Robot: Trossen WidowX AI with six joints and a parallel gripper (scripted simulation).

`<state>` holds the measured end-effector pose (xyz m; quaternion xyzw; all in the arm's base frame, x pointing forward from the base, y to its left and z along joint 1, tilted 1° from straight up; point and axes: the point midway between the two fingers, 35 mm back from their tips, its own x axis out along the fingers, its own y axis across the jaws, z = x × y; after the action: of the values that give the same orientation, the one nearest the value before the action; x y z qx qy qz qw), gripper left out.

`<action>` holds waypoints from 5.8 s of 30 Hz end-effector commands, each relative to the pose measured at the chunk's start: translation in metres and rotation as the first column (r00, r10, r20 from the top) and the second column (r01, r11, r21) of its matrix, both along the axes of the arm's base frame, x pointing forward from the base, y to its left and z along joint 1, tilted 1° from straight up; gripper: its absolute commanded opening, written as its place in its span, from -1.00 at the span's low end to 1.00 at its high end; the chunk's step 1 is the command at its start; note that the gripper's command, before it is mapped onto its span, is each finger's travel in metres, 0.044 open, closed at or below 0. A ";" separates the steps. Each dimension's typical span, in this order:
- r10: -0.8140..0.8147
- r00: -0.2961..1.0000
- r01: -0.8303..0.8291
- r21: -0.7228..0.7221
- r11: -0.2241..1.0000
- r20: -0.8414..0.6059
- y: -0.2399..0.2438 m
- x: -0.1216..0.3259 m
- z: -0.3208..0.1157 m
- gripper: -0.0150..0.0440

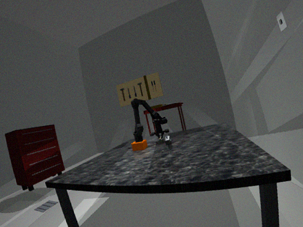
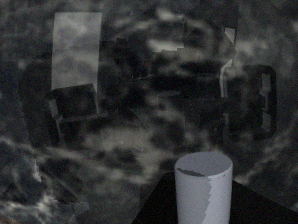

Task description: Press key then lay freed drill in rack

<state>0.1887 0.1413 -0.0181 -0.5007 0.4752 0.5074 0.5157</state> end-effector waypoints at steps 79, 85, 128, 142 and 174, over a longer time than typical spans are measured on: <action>0.000 1.000 0.000 -0.019 1.000 -0.001 -0.005 0.001 -0.006 -0.49; 0.000 1.000 0.000 -0.019 1.000 -0.001 -0.005 0.001 -0.006 -0.49; 0.000 1.000 0.000 -0.019 1.000 -0.001 -0.005 0.001 -0.006 -0.49; 0.000 1.000 0.000 -0.019 1.000 -0.001 -0.005 0.001 -0.006 -0.49; 0.000 1.000 0.000 0.002 1.000 0.000 0.000 0.000 0.000 0.13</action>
<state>0.1910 0.1427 -0.0177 -0.5000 0.4716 0.5070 0.5201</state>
